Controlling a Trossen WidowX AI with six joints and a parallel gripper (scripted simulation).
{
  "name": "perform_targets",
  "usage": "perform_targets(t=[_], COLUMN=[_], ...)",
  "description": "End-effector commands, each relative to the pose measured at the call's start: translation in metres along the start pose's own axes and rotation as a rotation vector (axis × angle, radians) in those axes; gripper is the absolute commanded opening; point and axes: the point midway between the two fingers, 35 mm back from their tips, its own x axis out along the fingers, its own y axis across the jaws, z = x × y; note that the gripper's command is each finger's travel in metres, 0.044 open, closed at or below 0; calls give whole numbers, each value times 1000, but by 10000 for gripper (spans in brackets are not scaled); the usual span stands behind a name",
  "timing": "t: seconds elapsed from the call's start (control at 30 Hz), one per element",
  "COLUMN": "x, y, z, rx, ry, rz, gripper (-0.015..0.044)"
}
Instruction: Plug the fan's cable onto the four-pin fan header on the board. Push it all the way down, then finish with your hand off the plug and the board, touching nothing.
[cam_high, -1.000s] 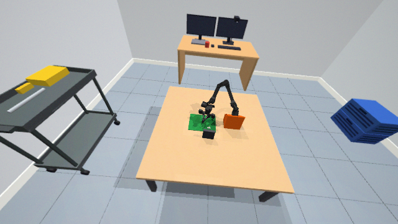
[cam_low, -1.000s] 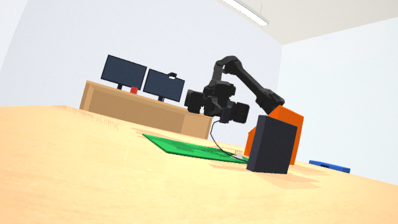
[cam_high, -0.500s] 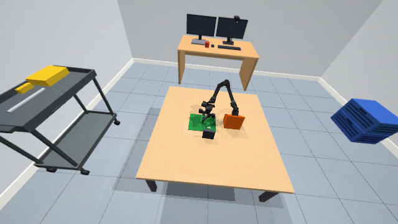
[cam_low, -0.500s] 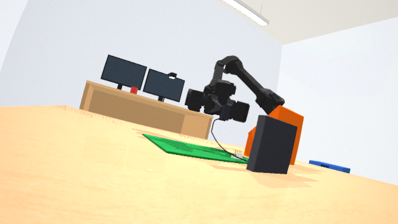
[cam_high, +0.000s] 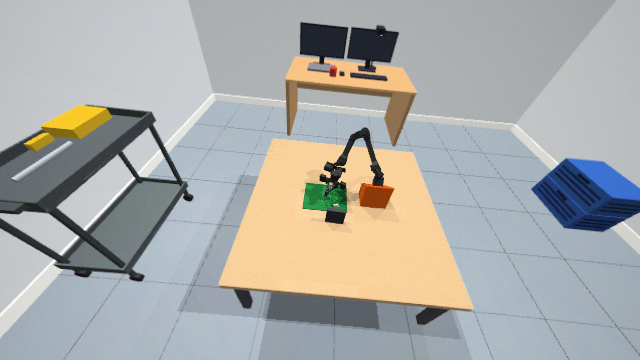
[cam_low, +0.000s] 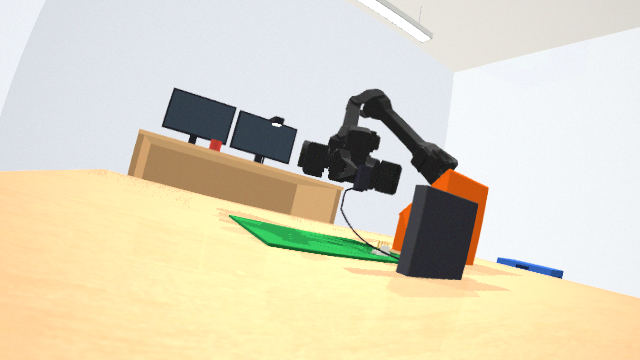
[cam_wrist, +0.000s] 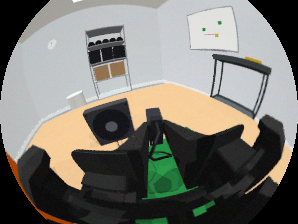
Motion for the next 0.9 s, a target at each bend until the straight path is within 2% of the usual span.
perform_targets(t=[0.0, 0.87], x=[0, -5], y=[0, -1], z=[-2, -23], rx=[4, 1], ry=[1, 1], rz=[1, 1], gripper=[0, 0])
